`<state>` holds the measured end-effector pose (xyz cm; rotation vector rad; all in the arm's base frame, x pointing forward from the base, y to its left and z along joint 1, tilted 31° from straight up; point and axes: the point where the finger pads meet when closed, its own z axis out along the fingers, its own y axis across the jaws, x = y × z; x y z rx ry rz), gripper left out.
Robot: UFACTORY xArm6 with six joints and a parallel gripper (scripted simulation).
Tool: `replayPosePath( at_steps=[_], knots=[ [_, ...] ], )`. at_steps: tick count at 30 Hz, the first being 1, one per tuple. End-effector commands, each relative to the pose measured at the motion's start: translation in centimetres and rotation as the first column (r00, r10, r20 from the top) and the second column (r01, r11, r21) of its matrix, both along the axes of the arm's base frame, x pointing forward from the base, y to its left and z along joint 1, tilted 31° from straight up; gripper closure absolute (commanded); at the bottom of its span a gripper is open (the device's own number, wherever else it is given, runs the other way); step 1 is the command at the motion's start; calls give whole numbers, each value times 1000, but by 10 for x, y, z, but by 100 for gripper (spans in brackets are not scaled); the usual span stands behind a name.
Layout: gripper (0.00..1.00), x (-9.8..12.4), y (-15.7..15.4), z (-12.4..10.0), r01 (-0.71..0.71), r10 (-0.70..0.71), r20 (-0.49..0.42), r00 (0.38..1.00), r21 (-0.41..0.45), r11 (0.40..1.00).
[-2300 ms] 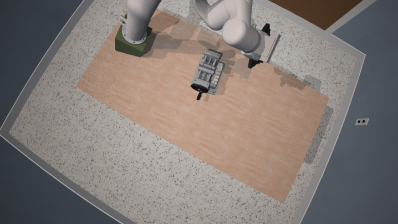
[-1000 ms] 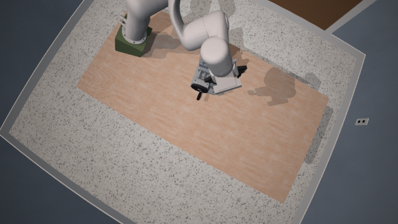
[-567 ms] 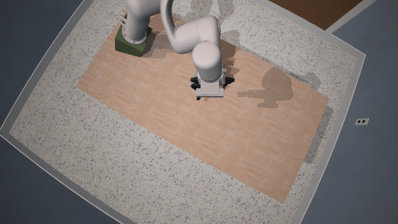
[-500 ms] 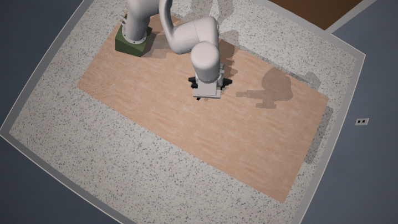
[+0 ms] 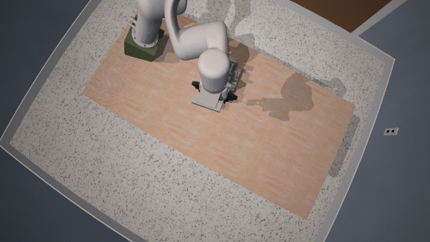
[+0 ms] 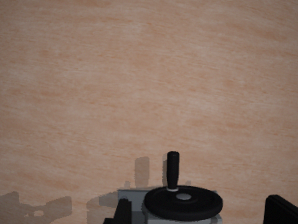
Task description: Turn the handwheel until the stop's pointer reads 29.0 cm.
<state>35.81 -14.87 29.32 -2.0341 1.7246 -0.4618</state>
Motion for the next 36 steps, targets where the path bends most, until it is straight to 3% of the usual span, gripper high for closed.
replayPosePath(
  at_steps=[1, 12, 13, 24, 36],
  knots=[
    [0, -2, -3, 0, 14, -14, -8, 1000, 1, 1000],
    [0, -2, -3, 0, 14, -14, -8, 1000, 1, 1000],
    [43, -2, -3, 0, 14, -14, -8, 1000, 1, 1000],
    [43, -4, 20, 2, 11, -11, -7, 1000, 2, 1000],
    [43, -10, 104, 9, 11, -11, -7, 1000, 2, 1000]
  ],
)
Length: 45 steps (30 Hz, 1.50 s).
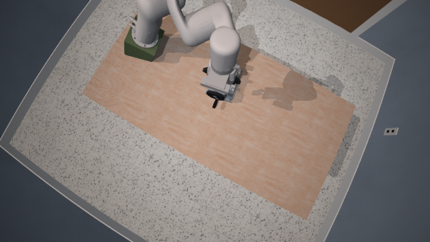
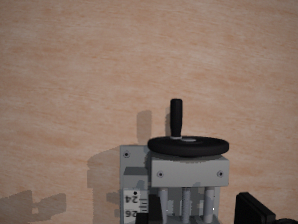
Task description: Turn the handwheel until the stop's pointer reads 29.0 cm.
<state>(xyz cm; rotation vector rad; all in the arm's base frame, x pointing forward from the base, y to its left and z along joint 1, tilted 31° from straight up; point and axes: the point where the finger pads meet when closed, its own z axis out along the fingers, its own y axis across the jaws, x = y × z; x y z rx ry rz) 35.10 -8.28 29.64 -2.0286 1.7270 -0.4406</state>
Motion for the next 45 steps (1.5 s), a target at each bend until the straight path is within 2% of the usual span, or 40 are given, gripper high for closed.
replayPosePath(
  at_steps=[1, 2, 5, 13, 20, 31, 37, 45],
  knots=[
    [43, -4, 47, 6, 12, -12, 0, 1000, -13, 1000],
    [43, -4, 55, 7, 12, -12, 0, 1000, -13, 1000],
    [43, -4, 55, 7, 12, -12, 0, 1000, -13, 1000],
    [43, -9, 115, 11, 12, -12, 0, 1000, -13, 1000],
    [43, -11, 146, 14, 12, -12, 0, 1000, -13, 1000],
    [43, -11, 154, 14, 12, -12, 0, 1000, -13, 1000],
    [43, 10, 158, -23, 12, -12, 0, 1000, -13, 1000],
    [43, 12, 159, -25, 12, -12, 0, 1000, -13, 1000]
  ],
)
